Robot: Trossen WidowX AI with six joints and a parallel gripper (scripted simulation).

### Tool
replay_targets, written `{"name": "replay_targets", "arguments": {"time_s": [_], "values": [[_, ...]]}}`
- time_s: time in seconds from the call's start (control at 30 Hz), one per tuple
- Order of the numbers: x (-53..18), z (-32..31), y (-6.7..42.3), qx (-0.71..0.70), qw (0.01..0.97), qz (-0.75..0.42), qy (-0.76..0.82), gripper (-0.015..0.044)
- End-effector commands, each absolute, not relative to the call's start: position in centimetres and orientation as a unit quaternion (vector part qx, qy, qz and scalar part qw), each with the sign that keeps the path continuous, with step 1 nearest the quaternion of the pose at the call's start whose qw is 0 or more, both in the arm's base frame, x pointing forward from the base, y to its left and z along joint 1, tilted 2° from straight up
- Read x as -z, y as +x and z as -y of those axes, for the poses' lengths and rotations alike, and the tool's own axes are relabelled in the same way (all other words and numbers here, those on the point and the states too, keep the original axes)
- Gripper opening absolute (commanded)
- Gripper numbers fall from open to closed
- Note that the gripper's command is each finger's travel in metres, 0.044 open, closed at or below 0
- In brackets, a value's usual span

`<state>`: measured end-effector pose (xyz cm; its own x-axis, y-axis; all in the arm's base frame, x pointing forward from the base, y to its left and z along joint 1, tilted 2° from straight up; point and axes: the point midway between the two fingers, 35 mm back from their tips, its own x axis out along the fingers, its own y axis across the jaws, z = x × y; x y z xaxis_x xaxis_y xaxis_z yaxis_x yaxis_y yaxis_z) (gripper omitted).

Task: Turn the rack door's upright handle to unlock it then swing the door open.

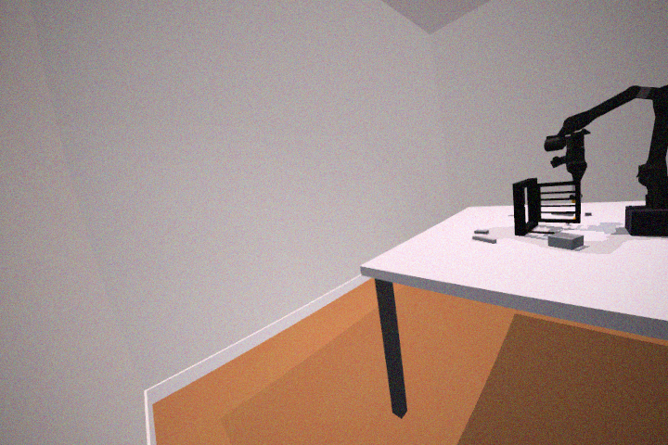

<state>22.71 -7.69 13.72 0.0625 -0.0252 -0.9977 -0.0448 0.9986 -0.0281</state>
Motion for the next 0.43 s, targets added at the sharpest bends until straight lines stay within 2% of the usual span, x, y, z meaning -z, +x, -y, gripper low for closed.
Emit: {"name": "replay_targets", "arguments": {"time_s": [0.0, 0.4], "values": [[-14.2, 7.7, 22.7, -0.009, 0.729, -0.684, -0.027, 0.0282], [-15.8, 7.7, 22.7, -0.009, 0.729, -0.684, -0.027, 0.0282]]}}
